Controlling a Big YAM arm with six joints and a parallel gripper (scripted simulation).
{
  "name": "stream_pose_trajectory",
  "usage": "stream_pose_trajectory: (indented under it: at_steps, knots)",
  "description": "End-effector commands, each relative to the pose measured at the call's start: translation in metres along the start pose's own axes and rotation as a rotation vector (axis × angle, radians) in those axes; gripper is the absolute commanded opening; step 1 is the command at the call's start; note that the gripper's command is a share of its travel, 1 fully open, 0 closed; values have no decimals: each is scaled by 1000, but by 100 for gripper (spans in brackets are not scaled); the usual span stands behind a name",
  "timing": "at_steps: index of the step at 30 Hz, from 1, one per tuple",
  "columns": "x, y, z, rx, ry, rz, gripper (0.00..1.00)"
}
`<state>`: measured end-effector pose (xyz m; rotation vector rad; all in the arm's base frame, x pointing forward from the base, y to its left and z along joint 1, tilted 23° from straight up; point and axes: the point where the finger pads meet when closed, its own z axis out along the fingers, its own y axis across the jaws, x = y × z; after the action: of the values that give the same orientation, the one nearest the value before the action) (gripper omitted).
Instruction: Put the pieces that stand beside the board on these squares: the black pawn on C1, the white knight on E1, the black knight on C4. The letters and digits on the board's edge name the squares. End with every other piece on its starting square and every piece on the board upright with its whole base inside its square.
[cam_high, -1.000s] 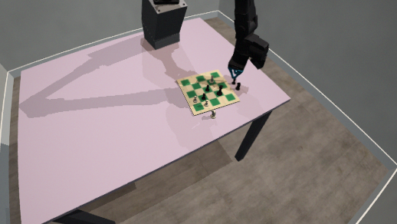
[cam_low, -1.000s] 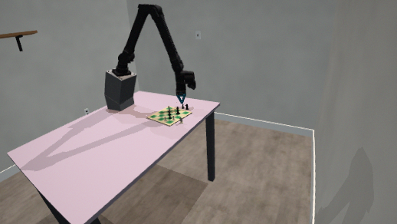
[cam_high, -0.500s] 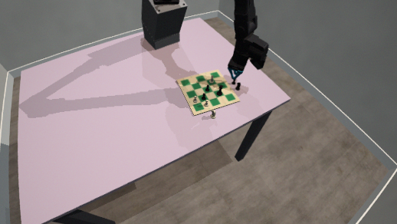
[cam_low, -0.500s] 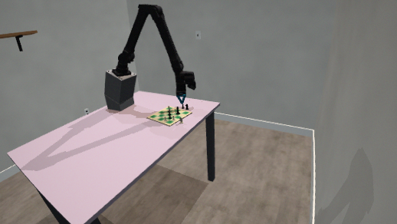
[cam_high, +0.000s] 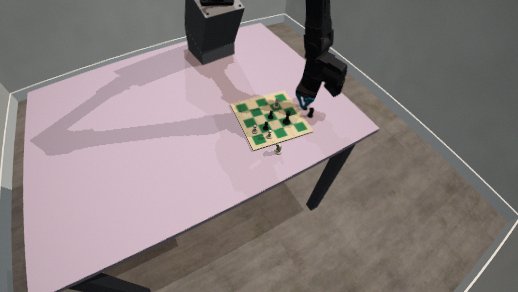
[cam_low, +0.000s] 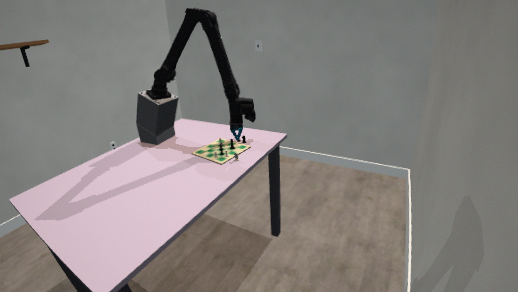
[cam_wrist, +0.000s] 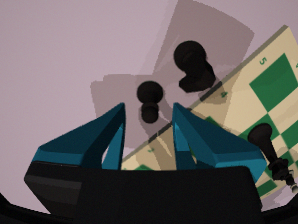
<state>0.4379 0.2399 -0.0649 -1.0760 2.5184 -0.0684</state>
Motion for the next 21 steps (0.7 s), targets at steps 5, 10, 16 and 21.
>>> stream_pose_trajectory:
  at_steps: [5,10,16,21]
  knots:
    - [-11,-8,8,9,-26,3,34]
    - [-10,-8,9,8,-24,3,34]
    - [-9,-7,9,8,-22,3,34]
    - [-9,-7,9,8,-22,3,34]
